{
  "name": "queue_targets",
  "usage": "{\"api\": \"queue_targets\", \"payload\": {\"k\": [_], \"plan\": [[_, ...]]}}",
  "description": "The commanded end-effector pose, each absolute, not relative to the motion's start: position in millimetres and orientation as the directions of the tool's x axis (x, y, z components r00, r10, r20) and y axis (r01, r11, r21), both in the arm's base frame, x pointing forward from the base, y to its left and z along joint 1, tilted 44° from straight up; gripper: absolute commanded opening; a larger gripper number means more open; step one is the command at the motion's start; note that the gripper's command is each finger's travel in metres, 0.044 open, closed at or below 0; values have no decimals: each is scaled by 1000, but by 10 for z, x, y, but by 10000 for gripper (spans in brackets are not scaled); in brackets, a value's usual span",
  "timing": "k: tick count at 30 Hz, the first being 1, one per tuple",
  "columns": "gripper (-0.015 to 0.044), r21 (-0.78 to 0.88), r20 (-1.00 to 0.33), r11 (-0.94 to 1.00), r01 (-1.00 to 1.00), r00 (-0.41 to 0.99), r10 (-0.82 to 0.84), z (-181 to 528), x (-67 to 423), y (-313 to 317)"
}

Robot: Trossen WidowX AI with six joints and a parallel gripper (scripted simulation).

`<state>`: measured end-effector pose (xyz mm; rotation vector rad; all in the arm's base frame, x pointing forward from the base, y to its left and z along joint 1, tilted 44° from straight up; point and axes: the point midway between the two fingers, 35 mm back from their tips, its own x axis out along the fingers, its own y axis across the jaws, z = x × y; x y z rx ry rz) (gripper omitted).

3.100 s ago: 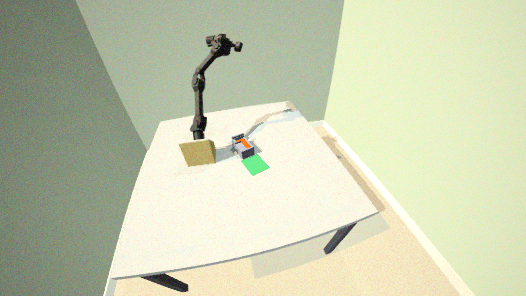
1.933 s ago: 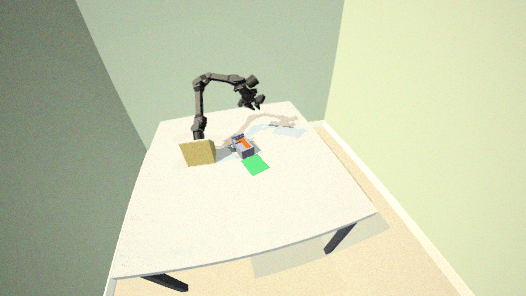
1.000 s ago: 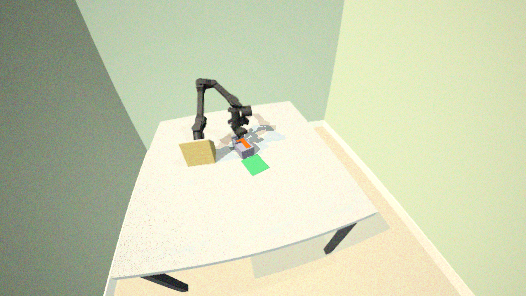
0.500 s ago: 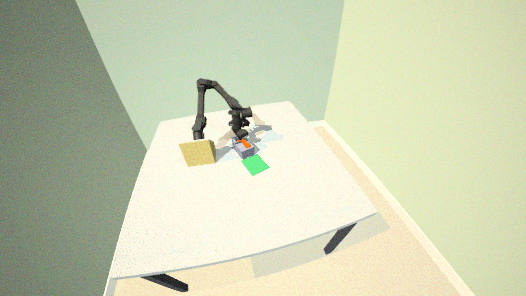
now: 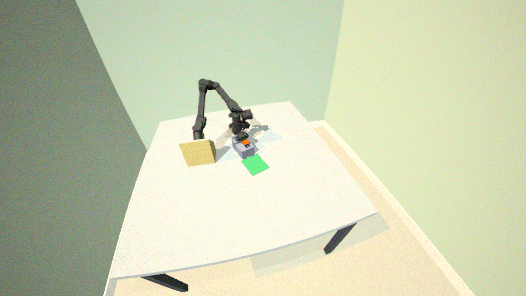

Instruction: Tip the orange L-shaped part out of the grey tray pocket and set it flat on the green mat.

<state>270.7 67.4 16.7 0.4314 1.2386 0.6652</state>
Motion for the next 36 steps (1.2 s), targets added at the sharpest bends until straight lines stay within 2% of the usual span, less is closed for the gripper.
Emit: {"api": "queue_targets", "payload": {"k": [1,31,36], "plan": [[180,632,-723,741,-226,173,669,128,2695,693],[180,632,-723,741,-226,173,669,313,2644,681],[180,624,-731,749,-224,172,661,488,2642,421]]}}
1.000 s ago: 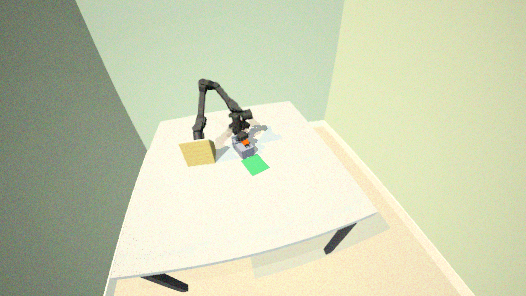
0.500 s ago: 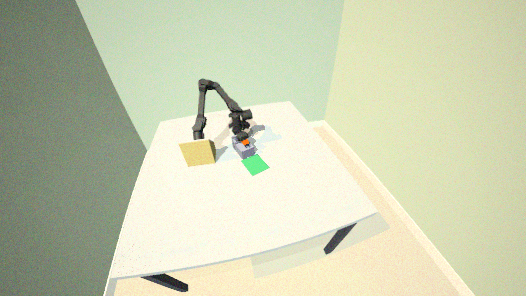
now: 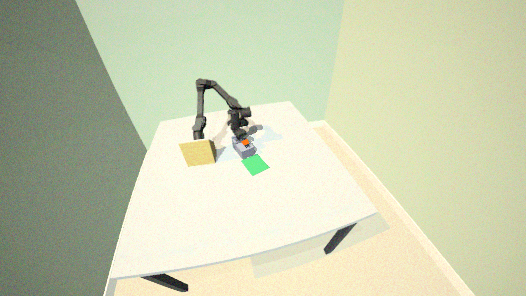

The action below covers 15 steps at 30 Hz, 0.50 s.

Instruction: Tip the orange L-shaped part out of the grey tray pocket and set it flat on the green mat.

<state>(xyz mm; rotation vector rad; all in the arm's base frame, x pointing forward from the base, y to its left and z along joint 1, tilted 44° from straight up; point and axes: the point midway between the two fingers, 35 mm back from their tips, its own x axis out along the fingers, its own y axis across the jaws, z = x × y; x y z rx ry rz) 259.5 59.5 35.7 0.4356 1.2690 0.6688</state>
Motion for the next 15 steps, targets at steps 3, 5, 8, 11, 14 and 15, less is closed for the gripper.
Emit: {"api": "queue_targets", "payload": {"k": [3,5,8,11,14,15], "plan": [[180,624,-731,749,-224,171,660,755,2575,107],[180,628,-727,745,-225,171,664,901,2518,-34],[180,628,-727,745,-225,172,665,920,2510,-51],[180,628,-727,745,-225,172,665,920,2510,-51],[180,628,-727,745,-225,172,665,920,2510,-51],[180,636,-723,741,-217,170,670,893,2510,-22]]}}
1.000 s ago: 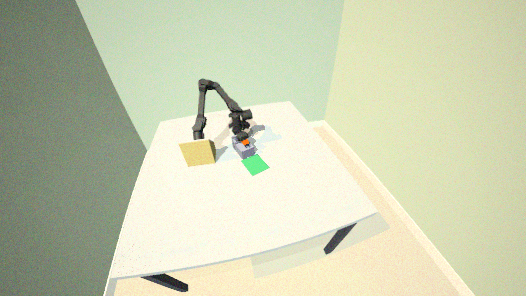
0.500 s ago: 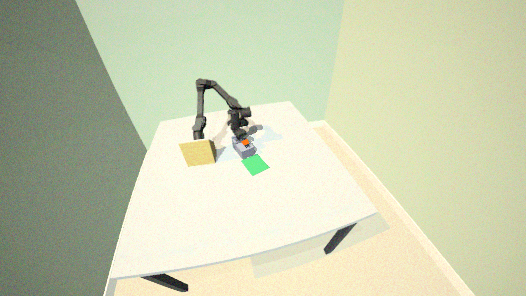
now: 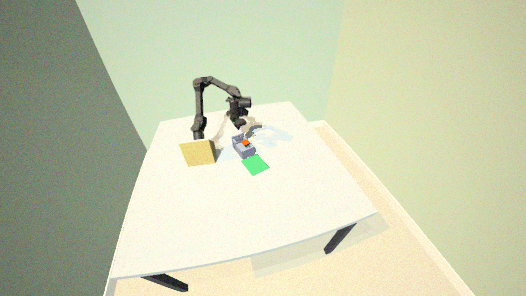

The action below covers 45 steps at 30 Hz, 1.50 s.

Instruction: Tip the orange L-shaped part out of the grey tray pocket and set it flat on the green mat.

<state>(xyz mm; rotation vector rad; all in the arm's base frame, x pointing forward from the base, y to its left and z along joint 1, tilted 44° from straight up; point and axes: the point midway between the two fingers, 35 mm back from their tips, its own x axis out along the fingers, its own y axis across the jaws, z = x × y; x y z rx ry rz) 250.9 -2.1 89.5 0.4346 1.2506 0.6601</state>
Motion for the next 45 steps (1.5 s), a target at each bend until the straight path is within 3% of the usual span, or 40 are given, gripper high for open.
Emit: {"api": "queue_targets", "payload": {"k": [1,23,24,27,32,37,41,45], "plan": [[180,636,-723,741,-217,170,670,893,2510,-22],[180,636,-723,741,-217,170,670,893,2510,-22],[206,640,-723,742,-199,171,670,889,2514,-29],[280,672,-724,739,-46,171,668,855,2549,-85],[280,665,-727,618,421,172,665,738,2648,-265],[280,484,-729,320,814,173,663,592,2736,-467],[280,290,-729,70,955,173,662,486,2782,-601],[280,279,-729,57,959,173,662,480,2784,-608]]}}
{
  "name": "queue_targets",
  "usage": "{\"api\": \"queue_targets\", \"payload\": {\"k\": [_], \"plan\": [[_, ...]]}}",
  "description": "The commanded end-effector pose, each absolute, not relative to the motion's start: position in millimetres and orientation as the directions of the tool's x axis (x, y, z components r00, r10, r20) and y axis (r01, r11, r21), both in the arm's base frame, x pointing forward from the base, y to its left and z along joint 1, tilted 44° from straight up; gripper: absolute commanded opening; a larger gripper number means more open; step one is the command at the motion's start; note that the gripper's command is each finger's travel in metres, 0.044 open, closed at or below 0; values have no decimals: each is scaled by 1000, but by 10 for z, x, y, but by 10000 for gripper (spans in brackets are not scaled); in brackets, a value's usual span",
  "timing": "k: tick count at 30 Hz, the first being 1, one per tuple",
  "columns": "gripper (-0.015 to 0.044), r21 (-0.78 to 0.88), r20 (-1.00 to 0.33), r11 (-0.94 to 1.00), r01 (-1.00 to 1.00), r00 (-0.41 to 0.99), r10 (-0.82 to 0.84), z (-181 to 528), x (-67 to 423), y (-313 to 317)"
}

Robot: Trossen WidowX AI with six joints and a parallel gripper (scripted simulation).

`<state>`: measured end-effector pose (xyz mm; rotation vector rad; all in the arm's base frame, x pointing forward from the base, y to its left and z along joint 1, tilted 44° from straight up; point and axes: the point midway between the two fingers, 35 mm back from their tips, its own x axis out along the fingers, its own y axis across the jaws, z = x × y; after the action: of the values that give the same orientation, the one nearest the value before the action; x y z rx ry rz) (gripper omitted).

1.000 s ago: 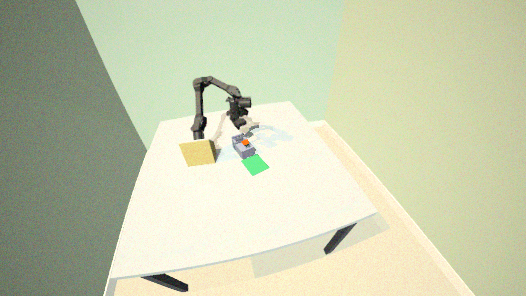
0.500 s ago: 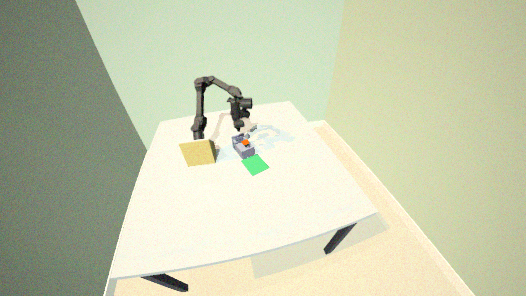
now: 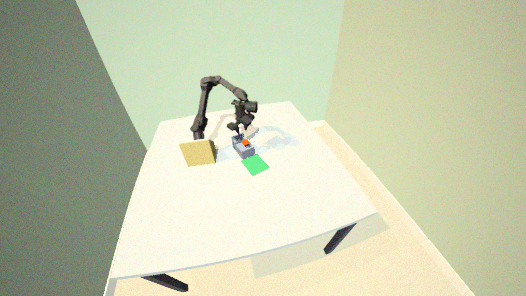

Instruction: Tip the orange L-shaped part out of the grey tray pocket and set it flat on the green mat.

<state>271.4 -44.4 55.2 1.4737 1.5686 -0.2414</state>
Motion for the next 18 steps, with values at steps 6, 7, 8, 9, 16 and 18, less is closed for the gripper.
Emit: {"api": "queue_targets", "payload": {"k": [6,7,8,9,16,18], "plan": [[280,279,-729,57,959,173,662,480,2784,-608],[280,279,-729,57,959,173,662,480,2784,-608],[280,279,-729,57,959,173,662,471,2787,-599],[280,279,-729,57,959,173,662,451,2792,-582],[280,280,-728,56,958,173,663,257,2837,-400],[280,280,-728,56,958,173,663,251,2839,-395]]}}
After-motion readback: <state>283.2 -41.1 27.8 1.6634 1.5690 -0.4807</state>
